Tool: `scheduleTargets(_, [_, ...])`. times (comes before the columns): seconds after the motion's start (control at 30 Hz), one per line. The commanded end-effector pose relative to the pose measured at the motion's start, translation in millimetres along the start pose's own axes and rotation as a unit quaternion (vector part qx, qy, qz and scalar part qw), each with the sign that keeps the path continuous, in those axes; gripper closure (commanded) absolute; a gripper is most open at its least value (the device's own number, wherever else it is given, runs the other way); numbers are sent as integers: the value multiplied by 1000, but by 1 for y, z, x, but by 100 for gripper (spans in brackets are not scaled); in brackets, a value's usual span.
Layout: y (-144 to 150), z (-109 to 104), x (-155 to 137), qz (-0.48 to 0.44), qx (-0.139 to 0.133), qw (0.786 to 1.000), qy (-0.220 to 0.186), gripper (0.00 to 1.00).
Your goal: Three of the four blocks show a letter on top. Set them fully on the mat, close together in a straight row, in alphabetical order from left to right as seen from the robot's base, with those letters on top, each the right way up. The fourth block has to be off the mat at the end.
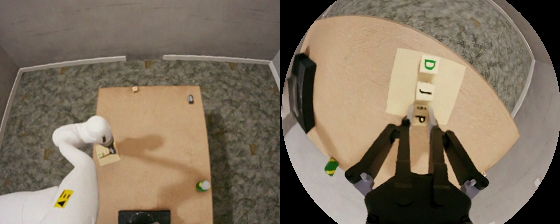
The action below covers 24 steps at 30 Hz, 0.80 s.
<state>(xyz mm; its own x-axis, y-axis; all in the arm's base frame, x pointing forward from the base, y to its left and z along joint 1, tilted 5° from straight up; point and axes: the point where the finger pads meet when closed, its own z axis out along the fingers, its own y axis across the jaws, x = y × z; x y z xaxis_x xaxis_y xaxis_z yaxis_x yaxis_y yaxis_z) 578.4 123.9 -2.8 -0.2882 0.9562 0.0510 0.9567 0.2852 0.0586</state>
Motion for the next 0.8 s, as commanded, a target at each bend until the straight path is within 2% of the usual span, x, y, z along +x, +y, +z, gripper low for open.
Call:
scheduleTargets(0.0, [-1,3,4,-1,0,1000,3,76])
scheduleTargets(0.77, [3,1,4,1,-1,1000,3,76])
